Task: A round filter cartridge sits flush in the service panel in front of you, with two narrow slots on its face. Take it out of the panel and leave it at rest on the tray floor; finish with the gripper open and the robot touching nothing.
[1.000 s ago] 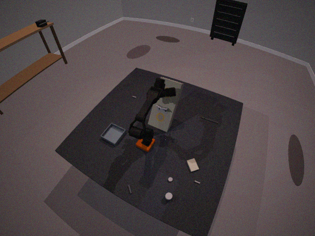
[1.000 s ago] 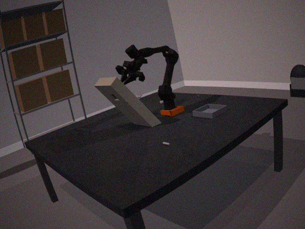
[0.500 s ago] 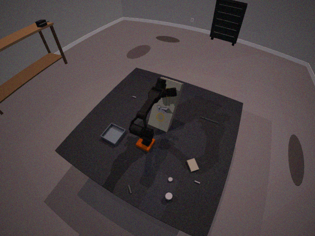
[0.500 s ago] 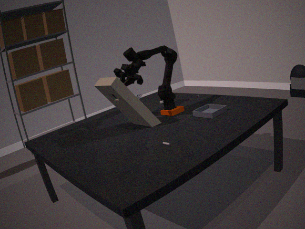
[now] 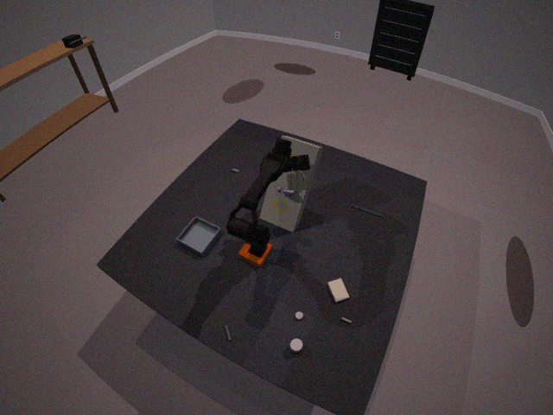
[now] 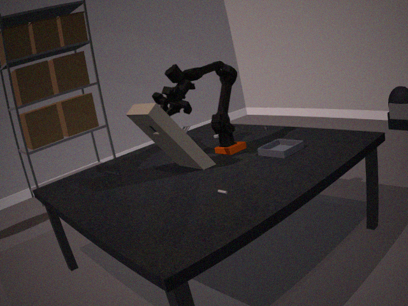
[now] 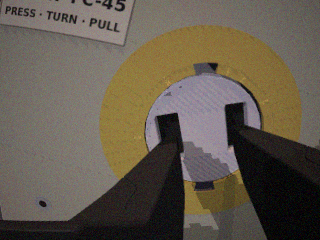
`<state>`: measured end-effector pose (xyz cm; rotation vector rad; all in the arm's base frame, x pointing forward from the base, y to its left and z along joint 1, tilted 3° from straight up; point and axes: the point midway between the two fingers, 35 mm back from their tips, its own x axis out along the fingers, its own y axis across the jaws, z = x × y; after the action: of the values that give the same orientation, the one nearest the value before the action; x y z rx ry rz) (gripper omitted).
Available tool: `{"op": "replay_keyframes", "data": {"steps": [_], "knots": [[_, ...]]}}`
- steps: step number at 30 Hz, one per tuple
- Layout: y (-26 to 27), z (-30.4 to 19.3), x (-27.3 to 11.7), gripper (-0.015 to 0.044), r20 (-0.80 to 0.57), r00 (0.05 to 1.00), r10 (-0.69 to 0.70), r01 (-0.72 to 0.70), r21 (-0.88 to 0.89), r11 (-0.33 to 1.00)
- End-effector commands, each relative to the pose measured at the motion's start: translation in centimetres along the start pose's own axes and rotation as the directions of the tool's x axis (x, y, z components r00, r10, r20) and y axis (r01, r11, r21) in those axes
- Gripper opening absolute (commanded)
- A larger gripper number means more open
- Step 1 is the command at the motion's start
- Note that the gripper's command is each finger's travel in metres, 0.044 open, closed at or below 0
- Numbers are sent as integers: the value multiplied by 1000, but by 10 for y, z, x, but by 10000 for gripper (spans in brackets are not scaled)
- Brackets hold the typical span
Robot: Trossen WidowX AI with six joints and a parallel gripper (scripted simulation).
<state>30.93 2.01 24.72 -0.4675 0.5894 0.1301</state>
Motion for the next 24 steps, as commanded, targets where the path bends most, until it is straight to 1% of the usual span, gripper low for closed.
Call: {"op": "replay_keyframes", "data": {"steps": [1,24], "knots": [[0,0,0,98,1,1000,2,-2,-4,1000],[-1,2,3,98,1,1000,1,-1,-4,1000]]}}
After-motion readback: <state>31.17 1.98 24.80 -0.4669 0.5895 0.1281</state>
